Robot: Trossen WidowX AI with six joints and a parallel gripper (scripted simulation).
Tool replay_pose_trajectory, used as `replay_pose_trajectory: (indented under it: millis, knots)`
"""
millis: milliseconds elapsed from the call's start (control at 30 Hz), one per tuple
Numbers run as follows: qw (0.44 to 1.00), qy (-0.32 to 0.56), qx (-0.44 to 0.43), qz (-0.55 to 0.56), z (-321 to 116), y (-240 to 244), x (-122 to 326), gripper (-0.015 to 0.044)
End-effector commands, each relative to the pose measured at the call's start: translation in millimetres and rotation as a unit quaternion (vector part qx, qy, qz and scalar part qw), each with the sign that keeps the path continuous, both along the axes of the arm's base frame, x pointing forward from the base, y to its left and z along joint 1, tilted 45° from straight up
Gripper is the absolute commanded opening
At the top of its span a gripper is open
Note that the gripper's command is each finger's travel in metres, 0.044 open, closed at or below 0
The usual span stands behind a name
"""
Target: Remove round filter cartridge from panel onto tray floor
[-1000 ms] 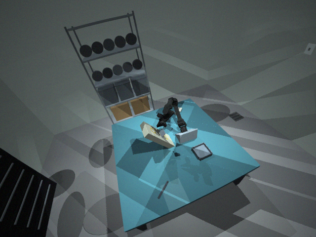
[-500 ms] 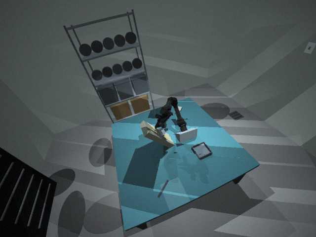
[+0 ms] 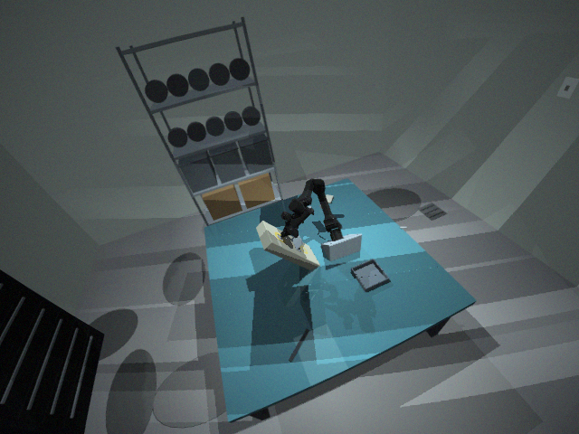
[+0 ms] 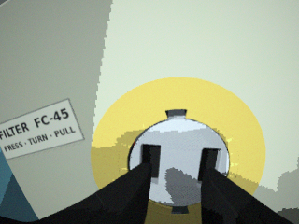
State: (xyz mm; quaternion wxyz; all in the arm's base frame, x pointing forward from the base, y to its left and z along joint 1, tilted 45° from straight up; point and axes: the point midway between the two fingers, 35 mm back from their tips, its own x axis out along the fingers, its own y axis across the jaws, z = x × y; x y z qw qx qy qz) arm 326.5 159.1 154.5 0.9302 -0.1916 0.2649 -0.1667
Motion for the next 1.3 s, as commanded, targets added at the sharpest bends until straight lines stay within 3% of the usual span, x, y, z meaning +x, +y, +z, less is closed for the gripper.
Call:
replay_pose_trajectory:
  millis: [0,1267]
  knots:
    - [1.0,0.004,-0.004,0.001,-4.3,-4.4,4.1,0.0101]
    - [1.0,0.003,-0.004,0.001,-6.3,-5.6,6.5,0.0101]
